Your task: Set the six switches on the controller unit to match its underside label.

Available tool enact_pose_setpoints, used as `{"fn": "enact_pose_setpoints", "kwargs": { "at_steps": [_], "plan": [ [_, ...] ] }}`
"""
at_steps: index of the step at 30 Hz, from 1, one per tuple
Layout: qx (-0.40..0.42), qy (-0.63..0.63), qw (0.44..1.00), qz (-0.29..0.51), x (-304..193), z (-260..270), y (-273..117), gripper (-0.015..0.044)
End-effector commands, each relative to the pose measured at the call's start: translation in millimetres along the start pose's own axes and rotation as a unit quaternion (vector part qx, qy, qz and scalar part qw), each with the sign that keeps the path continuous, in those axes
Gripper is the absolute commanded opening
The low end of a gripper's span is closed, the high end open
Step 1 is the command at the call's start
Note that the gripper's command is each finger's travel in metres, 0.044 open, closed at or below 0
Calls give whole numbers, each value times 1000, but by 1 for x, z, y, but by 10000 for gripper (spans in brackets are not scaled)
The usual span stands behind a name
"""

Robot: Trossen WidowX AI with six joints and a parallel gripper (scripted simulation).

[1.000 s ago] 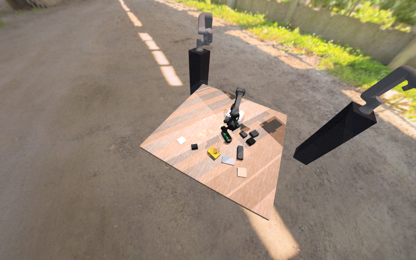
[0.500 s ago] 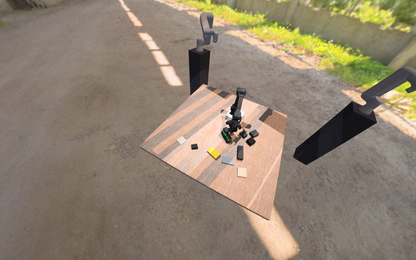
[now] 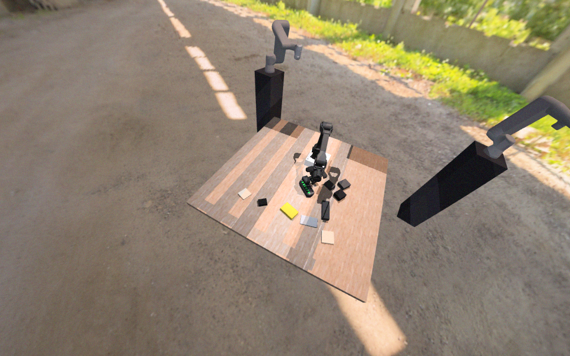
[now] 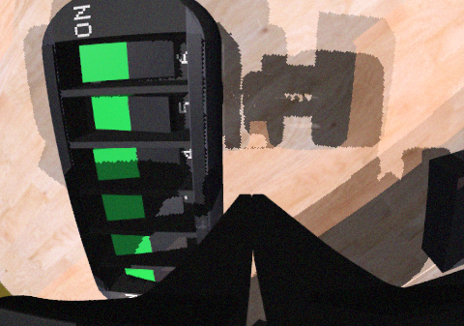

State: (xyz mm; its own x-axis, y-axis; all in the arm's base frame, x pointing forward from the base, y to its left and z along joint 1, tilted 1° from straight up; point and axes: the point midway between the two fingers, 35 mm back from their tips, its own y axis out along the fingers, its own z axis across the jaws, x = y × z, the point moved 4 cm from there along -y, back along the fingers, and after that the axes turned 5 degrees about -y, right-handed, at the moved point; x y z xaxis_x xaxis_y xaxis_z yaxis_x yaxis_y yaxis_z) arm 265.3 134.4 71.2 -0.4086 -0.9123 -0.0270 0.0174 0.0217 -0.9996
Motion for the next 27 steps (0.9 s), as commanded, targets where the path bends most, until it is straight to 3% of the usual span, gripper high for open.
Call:
{"fn": "enact_pose_setpoints", "kwargs": {
  "at_steps": [1,2,9,14,26,27],
  "plan": [
    [0,0,1000,0,0,0,0,0],
    [0,0,1000,0,0,0,0,0],
    [0,0,1000,0,0,0,-48,184],
    [0,0,1000,0,0,0,-50,315],
    [0,0,1000,0,0,0,-50,0],
    [0,0,1000,0,0,0,-50,0]
  ]
}}
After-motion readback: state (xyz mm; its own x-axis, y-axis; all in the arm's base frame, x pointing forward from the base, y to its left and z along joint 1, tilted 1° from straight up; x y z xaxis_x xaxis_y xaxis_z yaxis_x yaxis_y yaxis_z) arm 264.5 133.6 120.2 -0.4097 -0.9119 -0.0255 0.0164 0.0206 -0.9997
